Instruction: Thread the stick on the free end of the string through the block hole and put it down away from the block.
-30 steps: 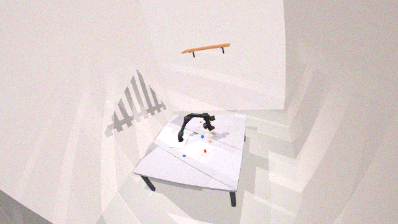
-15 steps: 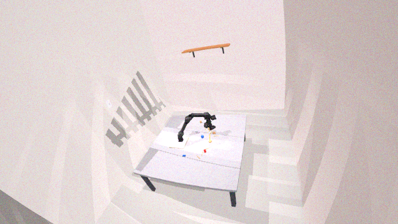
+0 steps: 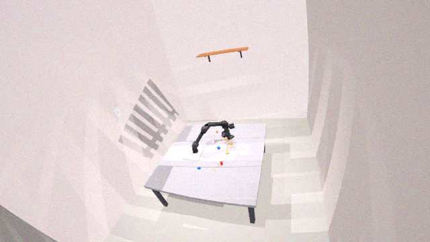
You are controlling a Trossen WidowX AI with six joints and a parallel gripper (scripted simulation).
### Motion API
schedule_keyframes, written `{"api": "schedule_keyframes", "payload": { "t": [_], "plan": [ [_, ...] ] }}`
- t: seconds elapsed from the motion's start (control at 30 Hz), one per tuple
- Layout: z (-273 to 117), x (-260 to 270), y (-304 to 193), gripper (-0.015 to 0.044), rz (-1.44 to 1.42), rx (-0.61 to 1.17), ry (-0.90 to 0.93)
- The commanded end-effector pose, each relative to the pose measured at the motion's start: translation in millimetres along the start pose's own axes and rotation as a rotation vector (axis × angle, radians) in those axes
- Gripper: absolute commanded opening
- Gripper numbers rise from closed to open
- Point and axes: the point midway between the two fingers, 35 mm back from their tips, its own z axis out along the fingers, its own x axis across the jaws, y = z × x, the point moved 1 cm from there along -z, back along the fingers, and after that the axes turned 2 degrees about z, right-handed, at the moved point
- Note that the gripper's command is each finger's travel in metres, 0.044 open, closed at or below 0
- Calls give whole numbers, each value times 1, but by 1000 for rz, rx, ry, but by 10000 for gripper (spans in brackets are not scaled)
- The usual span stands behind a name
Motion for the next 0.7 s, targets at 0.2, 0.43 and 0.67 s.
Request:
{"api": "schedule_keyframes", "payload": {
  "t": [0.2,0.43,0.67],
  "plan": [
    [3,-2,-13,0,6,-3,-10],
    [3,-3,-22,0,7,-1,-10],
    [4,-4,-30,0,10,1,-10]
  ]
}}
